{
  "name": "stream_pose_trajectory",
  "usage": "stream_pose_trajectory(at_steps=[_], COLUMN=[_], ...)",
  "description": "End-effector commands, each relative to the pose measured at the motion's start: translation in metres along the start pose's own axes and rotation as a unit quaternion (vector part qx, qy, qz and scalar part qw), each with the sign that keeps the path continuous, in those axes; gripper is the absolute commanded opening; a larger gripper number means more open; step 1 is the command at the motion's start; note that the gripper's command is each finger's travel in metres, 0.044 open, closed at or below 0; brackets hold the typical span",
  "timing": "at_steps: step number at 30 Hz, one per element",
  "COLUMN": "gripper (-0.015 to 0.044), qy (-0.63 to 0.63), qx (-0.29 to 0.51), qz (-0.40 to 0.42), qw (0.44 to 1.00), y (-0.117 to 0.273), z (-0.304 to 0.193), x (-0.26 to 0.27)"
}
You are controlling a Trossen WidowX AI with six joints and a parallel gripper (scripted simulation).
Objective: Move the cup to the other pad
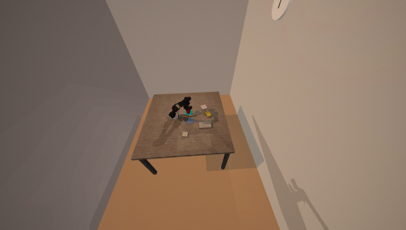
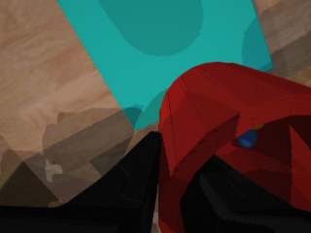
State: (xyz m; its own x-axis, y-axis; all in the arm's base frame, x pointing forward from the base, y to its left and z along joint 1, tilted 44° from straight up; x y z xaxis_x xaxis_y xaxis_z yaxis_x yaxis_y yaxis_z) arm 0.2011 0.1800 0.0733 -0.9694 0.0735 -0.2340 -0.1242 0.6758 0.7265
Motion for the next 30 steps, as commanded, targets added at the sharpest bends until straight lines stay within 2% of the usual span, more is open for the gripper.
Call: stream_pose_trajectory(at_steps=[1,19,30], gripper=[0.0000,0.0000,0.0000], qy=[-0.001,-0.001,-0.001], qx=[-0.001,-0.002,-0.002], qz=[0.001,0.001,0.001], qw=[1.000,1.000,1.000], y=[0.000,0.001,-0.010], z=[0.009,0.043,0.044], x=[0.003,0.018,0.018])
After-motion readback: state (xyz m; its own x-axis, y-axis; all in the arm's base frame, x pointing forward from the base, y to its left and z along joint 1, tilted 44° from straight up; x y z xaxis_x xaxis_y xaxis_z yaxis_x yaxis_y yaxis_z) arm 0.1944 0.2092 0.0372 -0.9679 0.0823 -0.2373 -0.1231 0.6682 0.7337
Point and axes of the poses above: the point midway between the two fingers, 35 mm back from their tips, its own y axis back along the fingers, its own x axis across the jaws, z = x × y, the point moved 8 cm from there along y, back along the fingers, and after that the axes turned 13 degrees about y, right-handed, at the moved point
